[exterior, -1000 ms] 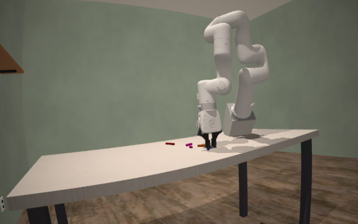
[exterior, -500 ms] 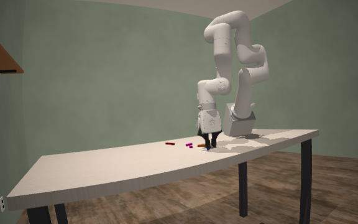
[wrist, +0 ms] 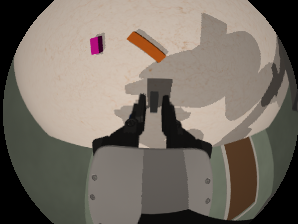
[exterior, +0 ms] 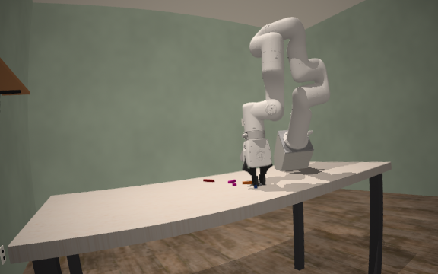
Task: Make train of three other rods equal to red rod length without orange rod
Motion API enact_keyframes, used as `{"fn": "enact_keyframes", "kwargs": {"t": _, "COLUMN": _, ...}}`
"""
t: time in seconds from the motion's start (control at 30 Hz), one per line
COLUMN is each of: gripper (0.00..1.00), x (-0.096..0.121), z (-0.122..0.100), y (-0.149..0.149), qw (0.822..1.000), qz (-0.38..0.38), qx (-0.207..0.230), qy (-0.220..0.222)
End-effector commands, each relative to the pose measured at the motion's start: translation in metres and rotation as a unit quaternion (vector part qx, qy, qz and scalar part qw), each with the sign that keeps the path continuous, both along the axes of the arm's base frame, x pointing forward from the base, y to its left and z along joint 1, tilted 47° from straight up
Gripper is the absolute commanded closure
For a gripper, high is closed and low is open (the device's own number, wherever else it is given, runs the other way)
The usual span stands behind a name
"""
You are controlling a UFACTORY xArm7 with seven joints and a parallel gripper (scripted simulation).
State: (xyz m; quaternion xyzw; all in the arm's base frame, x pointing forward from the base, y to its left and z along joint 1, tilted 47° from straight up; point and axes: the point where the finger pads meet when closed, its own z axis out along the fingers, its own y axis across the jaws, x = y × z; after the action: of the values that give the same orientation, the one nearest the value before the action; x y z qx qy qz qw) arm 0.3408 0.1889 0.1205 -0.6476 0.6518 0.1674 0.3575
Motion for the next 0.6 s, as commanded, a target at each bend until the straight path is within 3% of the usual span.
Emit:
{"fn": "enact_keyframes", "kwargs": {"t": 0.0, "gripper": 0.76, "x": 0.0008, "z": 0.0004, "y": -0.0004, "qw": 1.0, "qz": -0.001, "qx": 0.0, "qy": -0.001}}
{"fn": "enact_keyframes", "kwargs": {"t": 0.07, "gripper": 0.76, "x": 0.0008, "z": 0.0004, "y": -0.0004, "qw": 1.0, "qz": -0.001, "qx": 0.0, "qy": -0.001}}
{"fn": "enact_keyframes", "kwargs": {"t": 0.1, "gripper": 0.96, "x": 0.0008, "z": 0.0004, "y": -0.0004, "qw": 1.0, "qz": -0.001, "qx": 0.0, "qy": -0.001}}
{"fn": "enact_keyframes", "kwargs": {"t": 0.57, "gripper": 0.96, "x": 0.0008, "z": 0.0004, "y": -0.0004, "qw": 1.0, "qz": -0.001, "qx": 0.0, "qy": -0.001}}
